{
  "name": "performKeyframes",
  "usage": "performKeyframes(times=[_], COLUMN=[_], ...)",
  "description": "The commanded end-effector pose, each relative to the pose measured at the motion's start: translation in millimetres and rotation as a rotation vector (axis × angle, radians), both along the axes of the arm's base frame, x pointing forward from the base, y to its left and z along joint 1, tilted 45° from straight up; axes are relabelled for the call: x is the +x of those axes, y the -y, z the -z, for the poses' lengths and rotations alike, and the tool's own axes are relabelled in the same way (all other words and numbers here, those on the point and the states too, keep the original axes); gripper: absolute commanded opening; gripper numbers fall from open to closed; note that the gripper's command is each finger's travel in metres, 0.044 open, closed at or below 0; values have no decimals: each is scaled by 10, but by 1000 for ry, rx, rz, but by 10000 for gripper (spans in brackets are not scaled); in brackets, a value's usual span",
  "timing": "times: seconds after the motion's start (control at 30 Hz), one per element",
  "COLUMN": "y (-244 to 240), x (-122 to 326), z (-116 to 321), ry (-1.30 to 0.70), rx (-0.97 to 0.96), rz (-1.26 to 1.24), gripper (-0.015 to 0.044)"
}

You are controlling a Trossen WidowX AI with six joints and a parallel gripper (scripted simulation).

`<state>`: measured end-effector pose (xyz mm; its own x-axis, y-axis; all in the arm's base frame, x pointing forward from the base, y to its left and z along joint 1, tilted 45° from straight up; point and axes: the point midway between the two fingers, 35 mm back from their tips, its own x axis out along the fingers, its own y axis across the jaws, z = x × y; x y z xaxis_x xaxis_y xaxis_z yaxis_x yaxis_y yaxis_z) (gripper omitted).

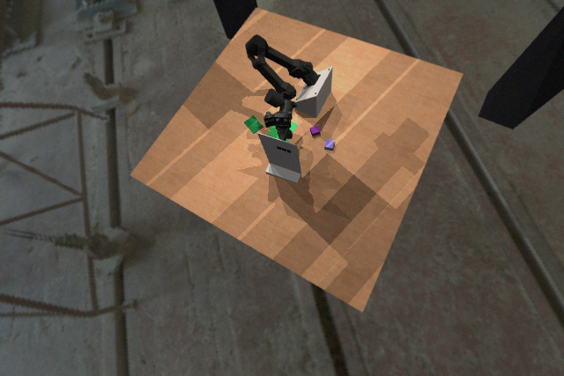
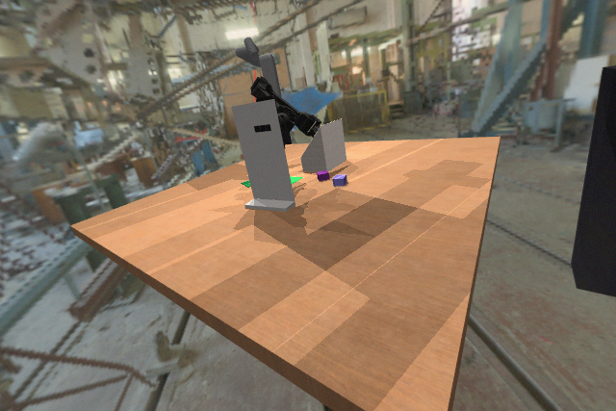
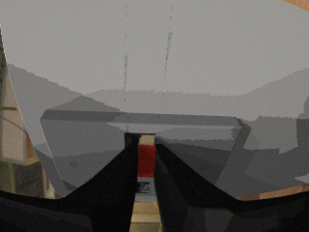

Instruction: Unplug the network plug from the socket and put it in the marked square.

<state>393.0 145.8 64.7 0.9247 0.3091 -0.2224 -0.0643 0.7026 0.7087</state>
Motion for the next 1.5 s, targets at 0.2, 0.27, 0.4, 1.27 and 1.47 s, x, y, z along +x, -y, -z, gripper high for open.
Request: performKeyframes(times=[0.2, 0.27, 0.4, 1.27, 1.47], y=[0, 2, 6, 23, 23], x=[-9, -21, -45, -199, -236], z=[1, 1, 0, 0, 4], ry=[1, 1, 1, -1, -1], rx=[-5, -5, -5, -5, -5], rz=[0, 0, 0, 0, 0], gripper=[0, 0, 0, 0, 0])
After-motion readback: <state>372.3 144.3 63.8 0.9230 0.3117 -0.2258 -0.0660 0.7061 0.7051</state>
